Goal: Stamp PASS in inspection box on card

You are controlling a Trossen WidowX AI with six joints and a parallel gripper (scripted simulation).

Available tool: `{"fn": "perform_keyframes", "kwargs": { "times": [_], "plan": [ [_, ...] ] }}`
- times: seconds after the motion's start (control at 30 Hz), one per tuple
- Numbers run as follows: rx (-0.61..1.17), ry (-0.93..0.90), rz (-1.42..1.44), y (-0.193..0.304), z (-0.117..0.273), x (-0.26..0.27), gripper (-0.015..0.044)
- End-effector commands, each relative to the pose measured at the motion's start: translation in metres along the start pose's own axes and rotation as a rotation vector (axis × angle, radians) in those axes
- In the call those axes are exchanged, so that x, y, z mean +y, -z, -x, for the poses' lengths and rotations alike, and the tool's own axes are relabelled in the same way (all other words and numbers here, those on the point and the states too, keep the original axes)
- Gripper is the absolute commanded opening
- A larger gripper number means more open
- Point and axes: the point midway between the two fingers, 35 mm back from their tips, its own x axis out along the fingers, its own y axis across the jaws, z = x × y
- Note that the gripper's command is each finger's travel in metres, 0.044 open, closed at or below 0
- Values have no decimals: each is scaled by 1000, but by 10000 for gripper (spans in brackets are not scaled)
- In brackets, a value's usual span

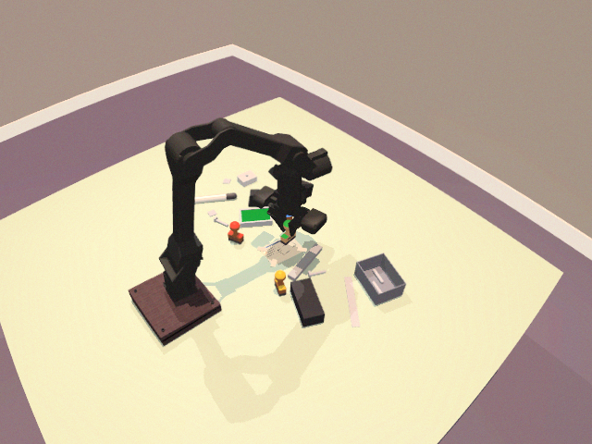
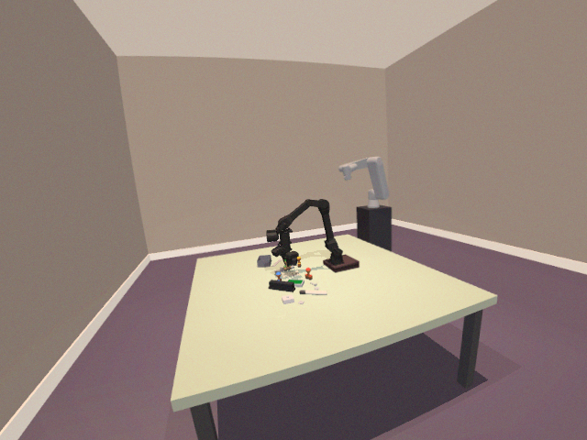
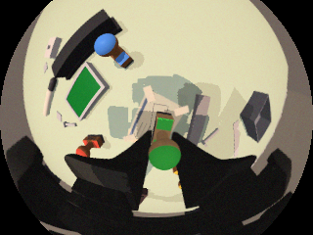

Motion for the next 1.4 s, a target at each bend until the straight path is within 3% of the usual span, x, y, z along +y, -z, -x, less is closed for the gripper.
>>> {"fn": "perform_keyframes", "kwargs": {
  "times": [0.0,1.37],
  "plan": [
    [-1,-5,5,0,-3,1,0],
    [-5,-7,7,3,-27,1,0]
  ]
}}
